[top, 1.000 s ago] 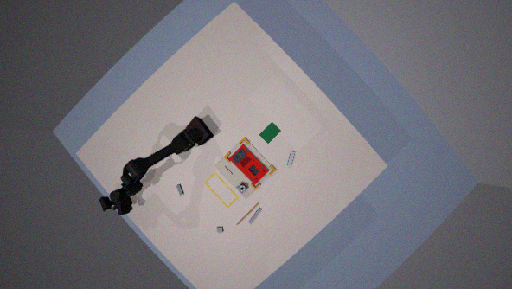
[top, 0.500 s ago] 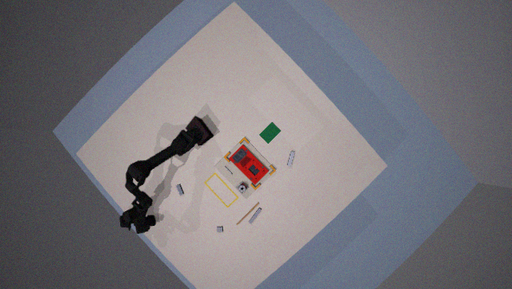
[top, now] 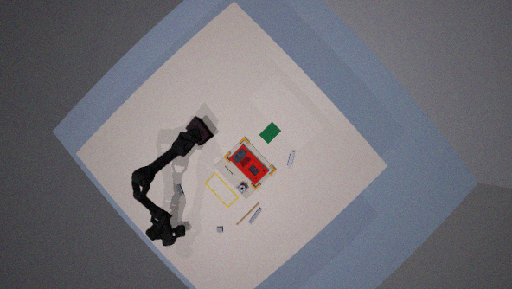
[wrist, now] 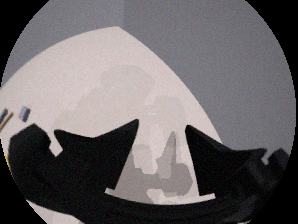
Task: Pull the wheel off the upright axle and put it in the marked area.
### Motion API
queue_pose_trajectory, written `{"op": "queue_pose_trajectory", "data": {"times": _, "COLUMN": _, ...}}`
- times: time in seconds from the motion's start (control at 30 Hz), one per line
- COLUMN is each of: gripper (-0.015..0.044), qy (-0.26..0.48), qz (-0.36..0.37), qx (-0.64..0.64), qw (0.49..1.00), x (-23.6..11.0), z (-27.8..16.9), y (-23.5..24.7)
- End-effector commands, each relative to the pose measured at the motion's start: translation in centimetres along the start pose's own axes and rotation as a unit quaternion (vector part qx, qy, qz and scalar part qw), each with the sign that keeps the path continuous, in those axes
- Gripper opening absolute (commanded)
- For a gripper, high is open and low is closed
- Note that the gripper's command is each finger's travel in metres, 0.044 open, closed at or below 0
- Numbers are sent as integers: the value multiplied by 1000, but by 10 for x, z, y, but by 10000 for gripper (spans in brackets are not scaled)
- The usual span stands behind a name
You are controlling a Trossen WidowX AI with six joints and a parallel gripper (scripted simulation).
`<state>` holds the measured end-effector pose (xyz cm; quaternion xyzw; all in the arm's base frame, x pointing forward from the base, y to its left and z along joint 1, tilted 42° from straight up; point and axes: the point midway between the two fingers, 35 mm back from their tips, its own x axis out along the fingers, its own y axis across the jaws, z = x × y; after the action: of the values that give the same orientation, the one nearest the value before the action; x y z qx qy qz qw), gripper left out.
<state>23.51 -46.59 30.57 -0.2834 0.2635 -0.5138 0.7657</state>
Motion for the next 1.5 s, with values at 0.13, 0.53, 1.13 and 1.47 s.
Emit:
{"op": "queue_pose_trajectory", "data": {"times": 0.13, "gripper": 300, "qy": 63, "qz": 118, "qx": 26, "qw": 991, "x": -6, "z": 13, "y": 112}}
{"op": "queue_pose_trajectory", "data": {"times": 0.53, "gripper": 300, "qy": 212, "qz": 264, "qx": 0, "qw": 941, "x": -87, "z": 14, "y": 282}}
{"op": "queue_pose_trajectory", "data": {"times": 1.13, "gripper": 300, "qy": 348, "qz": 238, "qx": -250, "qw": 872, "x": -302, "z": -17, "y": 397}}
{"op": "queue_pose_trajectory", "data": {"times": 1.47, "gripper": 300, "qy": 347, "qz": 237, "qx": -253, "qw": 871, "x": -313, "z": -24, "y": 400}}
